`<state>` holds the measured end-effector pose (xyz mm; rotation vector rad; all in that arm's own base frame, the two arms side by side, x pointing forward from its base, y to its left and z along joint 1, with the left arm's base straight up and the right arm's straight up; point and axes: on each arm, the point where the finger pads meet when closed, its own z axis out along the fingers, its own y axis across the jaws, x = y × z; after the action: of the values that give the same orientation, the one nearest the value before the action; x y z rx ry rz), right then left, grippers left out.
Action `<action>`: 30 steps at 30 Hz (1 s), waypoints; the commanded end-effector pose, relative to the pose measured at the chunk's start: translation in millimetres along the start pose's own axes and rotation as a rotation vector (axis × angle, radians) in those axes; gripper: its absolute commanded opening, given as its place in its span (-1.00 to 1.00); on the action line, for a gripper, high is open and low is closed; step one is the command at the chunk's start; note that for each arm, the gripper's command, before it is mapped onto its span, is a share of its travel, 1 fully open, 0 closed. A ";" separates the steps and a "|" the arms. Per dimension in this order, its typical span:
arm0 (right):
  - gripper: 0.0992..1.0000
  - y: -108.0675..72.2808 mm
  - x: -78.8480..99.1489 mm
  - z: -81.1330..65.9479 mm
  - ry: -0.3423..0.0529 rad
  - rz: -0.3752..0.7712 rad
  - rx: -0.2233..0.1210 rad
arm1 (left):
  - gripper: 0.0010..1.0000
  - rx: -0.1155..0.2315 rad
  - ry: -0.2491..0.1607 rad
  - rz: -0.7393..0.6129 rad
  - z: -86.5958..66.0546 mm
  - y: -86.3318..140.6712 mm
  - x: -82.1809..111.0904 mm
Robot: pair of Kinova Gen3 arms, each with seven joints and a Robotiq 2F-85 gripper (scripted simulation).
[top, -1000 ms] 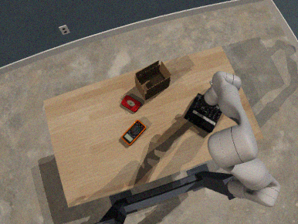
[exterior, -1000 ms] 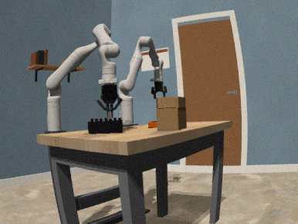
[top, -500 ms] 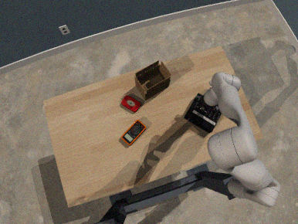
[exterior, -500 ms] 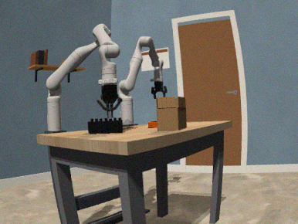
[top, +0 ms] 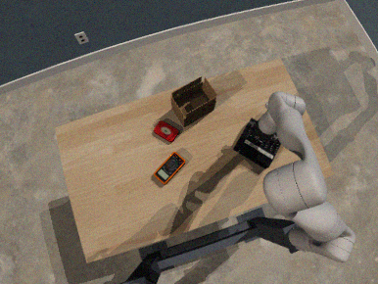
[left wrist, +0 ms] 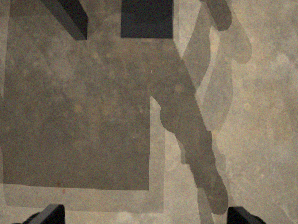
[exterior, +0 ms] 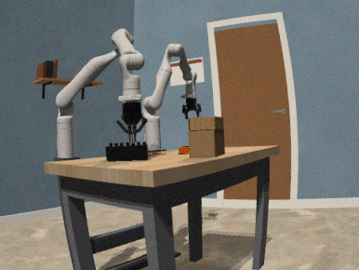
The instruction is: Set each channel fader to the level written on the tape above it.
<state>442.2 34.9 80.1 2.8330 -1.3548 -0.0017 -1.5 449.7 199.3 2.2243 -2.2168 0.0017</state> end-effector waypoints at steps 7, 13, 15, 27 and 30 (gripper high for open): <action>-1.00 -0.4 0.2 -0.7 0.000 0.000 0.002 | 1.00 0.000 -0.002 0.000 -0.7 0.0 -0.3; -1.00 -0.4 0.2 -0.7 0.000 0.000 0.002 | 1.00 0.000 -0.002 0.000 -0.7 0.0 -0.3; -1.00 -0.4 0.6 -0.7 0.000 0.000 0.002 | 1.00 0.000 -0.002 0.000 -0.7 0.0 -0.3; -1.00 -0.4 5.7 -0.7 0.000 0.000 0.002 | 1.00 0.000 -0.002 0.000 -0.7 0.0 -0.3; -1.00 -0.4 6.2 -0.7 0.000 0.000 0.002 | 1.00 0.000 -0.002 0.000 -0.7 0.0 -0.3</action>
<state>445.7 30.4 80.0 2.8331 -1.3547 -0.0020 -1.5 449.7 199.3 2.2243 -2.2168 0.0017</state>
